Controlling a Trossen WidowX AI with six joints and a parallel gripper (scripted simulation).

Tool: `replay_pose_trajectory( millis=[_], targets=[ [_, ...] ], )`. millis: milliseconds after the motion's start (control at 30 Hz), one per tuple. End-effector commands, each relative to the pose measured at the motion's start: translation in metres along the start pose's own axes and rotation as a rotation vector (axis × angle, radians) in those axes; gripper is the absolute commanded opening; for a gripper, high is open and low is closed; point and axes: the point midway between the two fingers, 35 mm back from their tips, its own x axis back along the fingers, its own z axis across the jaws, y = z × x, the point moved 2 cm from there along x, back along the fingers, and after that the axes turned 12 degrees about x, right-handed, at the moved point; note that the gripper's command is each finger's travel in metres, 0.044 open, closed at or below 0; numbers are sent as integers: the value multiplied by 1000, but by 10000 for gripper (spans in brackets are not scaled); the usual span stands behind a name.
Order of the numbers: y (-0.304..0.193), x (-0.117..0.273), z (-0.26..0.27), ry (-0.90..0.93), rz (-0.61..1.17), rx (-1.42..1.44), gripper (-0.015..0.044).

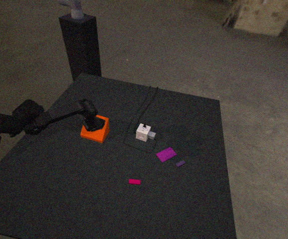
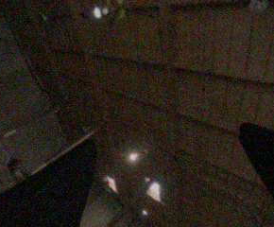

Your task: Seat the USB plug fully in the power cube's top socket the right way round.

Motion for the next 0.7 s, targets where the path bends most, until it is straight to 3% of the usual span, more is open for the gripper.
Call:
replay_pose_trajectory(
  millis=[0,333,667],
  targets=[
    [-1,0,3,8,1,-9,426],
    [14,39,143,440,58,-403,440],
    [112,150,265,987,64,-634,440]
  ],
)
